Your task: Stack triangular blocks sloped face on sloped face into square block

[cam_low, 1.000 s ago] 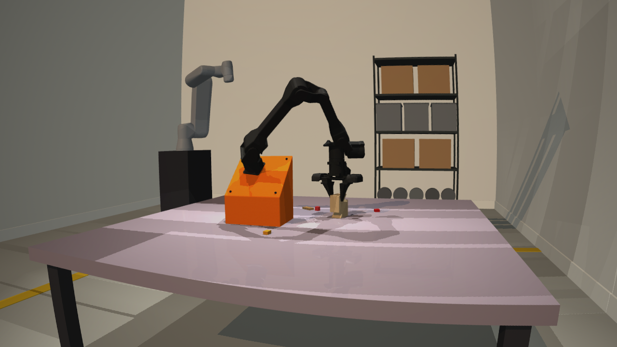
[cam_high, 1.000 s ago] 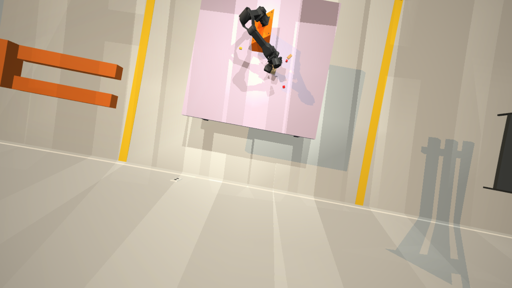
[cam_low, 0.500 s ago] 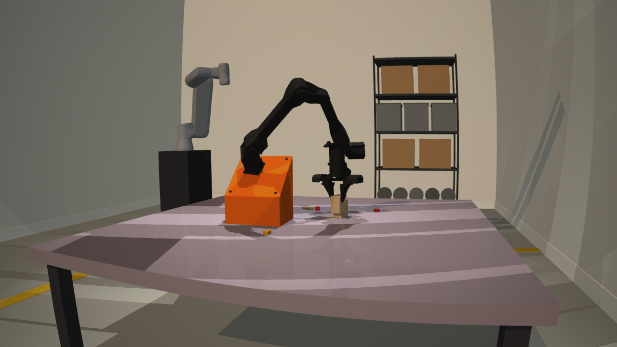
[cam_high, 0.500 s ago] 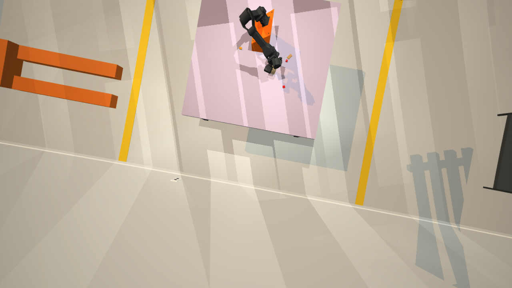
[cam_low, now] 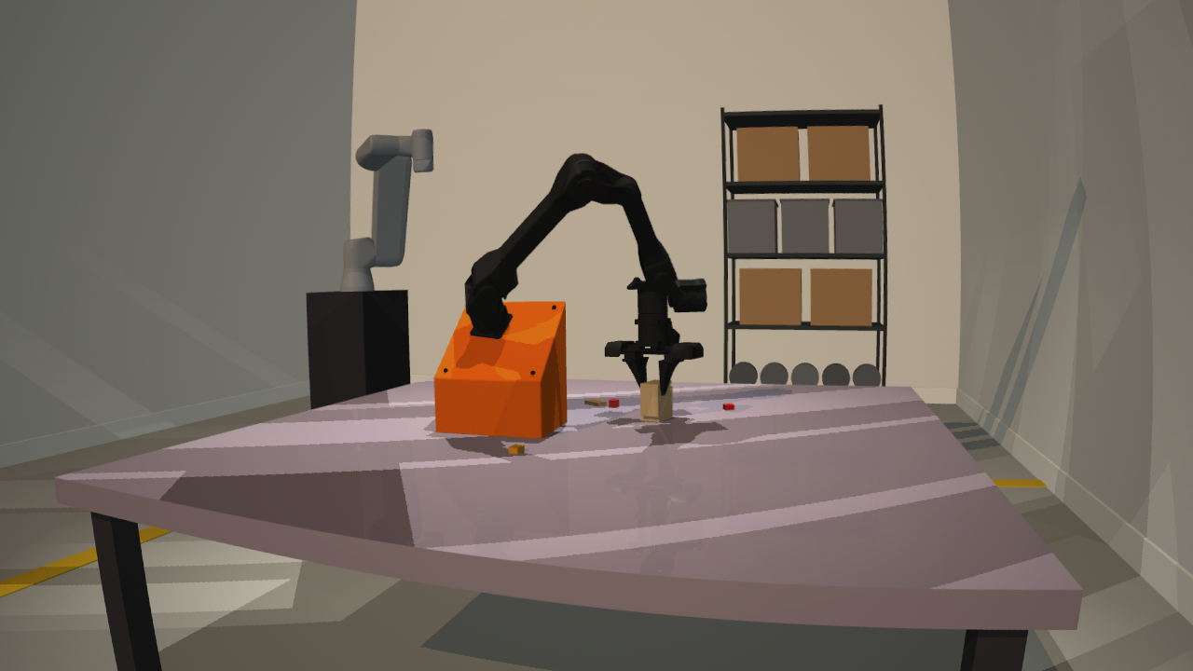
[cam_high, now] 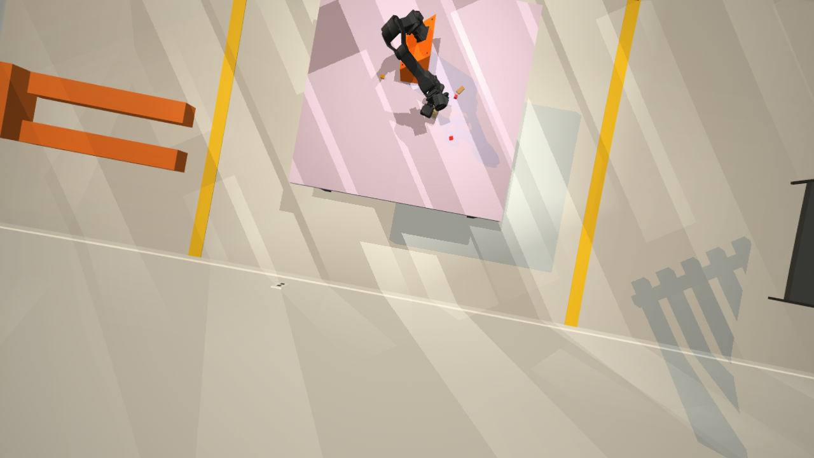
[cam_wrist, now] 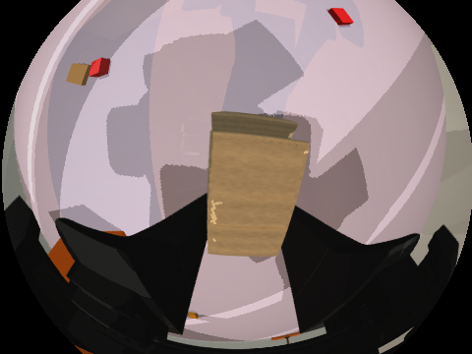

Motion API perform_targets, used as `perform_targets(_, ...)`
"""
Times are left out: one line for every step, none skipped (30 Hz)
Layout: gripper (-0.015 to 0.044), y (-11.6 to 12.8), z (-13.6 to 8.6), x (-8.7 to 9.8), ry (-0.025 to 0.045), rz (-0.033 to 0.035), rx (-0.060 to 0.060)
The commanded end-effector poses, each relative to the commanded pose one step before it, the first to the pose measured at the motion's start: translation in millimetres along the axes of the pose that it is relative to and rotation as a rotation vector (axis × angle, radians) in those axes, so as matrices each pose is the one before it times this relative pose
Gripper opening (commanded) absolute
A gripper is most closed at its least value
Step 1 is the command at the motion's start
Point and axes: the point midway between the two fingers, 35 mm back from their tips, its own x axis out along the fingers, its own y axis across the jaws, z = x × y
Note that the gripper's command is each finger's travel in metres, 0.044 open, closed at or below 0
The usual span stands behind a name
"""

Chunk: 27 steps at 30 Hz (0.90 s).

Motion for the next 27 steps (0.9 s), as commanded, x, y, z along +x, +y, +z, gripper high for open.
perform_targets(0.0000,0.87,1.34,4.53,0.00544,-0.00025,-0.0083)
perform_targets(0.0000,0.02,0.25,0.61,0.00004,-0.00003,0.0000)
perform_targets(0.0000,0.02,0.25,0.61,0.00005,-0.00003,0.0000)
perform_targets(0.0000,0.02,0.24,0.61,0.00005,-0.00003,0.0000)
perform_targets(0.0000,0.02,0.24,0.61,0.00005,-0.00003,0.0000)
perform_targets(0.0000,0.02,0.24,0.61,0.00005,-0.00003,0.0000)
perform_targets(0.0000,0.02,0.24,0.61,0.00005,-0.00003,0.0000)
perform_targets(0.0000,0.07,0.24,0.61,0.00004,-0.00015,0.0001)
perform_targets(0.0000,0.07,0.24,0.61,0.00004,-0.00015,0.0001)
perform_targets(0.0000,0.06,0.19,0.50,0.00003,-0.00012,0.0001)
perform_targets(0.0000,0.03,0.12,0.30,0.00002,-0.00007,0.0001)
perform_targets(0.0000,0.01,0.04,0.10,0.00001,-0.00002,0.0000)
perform_targets(0.0000,0.06,-0.02,-0.01,-0.00008,-0.00022,0.0000)
perform_targets(0.0000,0.05,-0.01,-0.01,-0.00007,-0.00020,0.0000)
perform_targets(0.0000,0.00,0.00,0.00,0.00000,0.00000,0.0000)
perform_targets(0.0000,0.00,0.00,0.00,0.00000,0.00000,0.0000)
perform_targets(0.0000,0.00,0.00,0.00,0.00000,0.00000,0.0000)
perform_targets(0.0000,0.00,0.00,0.00,0.00000,0.00000,0.0000)
perform_targets(0.0000,0.00,0.00,0.00,0.00000,0.00000,0.0000)
perform_targets(0.0000,0.00,0.00,0.00,0.00000,0.00000,0.0000)
perform_targets(0.0000,0.00,0.00,0.00,0.00000,0.00000,0.0000)
perform_targets(0.0000,0.00,0.00,0.00,0.00000,0.00000,0.0000)
perform_targets(0.0000,0.00,0.00,0.00,0.00000,0.00000,0.0000)
perform_targets(0.0000,0.00,0.00,0.00,0.00000,0.00000,0.0000)
perform_targets(0.0000,0.00,0.00,0.00,0.00000,0.00000,0.0000)
perform_targets(0.0000,0.00,0.00,0.00,0.00000,0.00000,0.0000)
perform_targets(0.0000,0.00,0.00,0.00,0.00000,0.00000,0.0000)
